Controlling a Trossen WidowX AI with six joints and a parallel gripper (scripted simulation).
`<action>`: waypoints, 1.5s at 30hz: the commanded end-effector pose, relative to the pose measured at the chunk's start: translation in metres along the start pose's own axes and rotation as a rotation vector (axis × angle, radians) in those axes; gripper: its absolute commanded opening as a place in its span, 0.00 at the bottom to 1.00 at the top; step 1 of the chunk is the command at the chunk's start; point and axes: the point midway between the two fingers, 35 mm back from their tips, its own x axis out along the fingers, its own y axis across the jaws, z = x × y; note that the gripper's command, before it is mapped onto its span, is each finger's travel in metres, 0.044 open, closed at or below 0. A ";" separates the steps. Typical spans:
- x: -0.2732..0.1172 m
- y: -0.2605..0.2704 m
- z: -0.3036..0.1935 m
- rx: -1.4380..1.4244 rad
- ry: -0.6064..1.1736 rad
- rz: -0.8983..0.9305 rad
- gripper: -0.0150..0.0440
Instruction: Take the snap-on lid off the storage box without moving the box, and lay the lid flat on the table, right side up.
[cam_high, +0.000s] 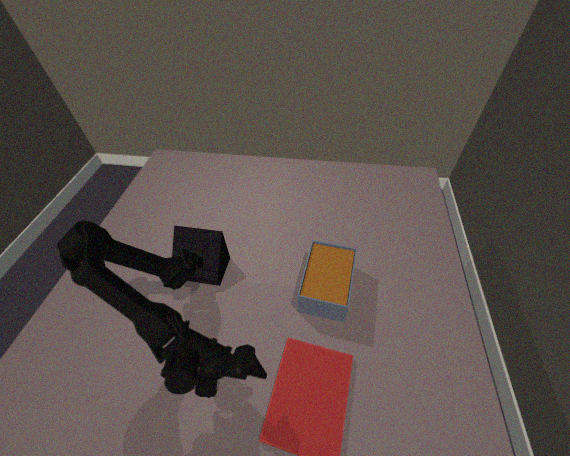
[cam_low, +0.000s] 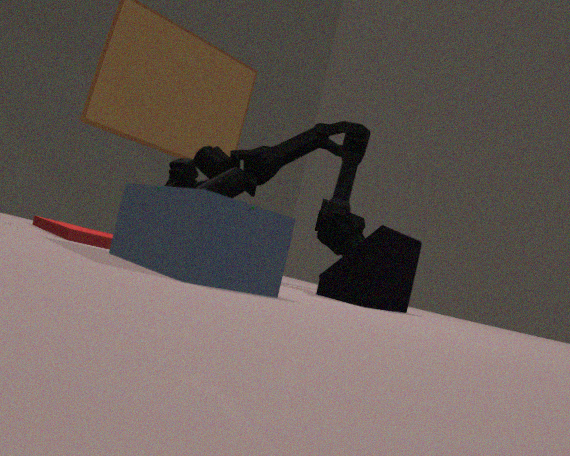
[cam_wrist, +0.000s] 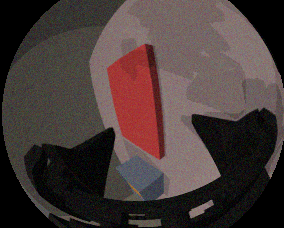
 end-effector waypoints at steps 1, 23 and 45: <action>-0.005 -0.007 -0.005 -0.005 0.014 -0.003 1.00; -0.038 0.011 0.001 -0.004 0.014 -0.003 1.00; -0.076 0.033 0.002 -0.002 0.016 -0.003 1.00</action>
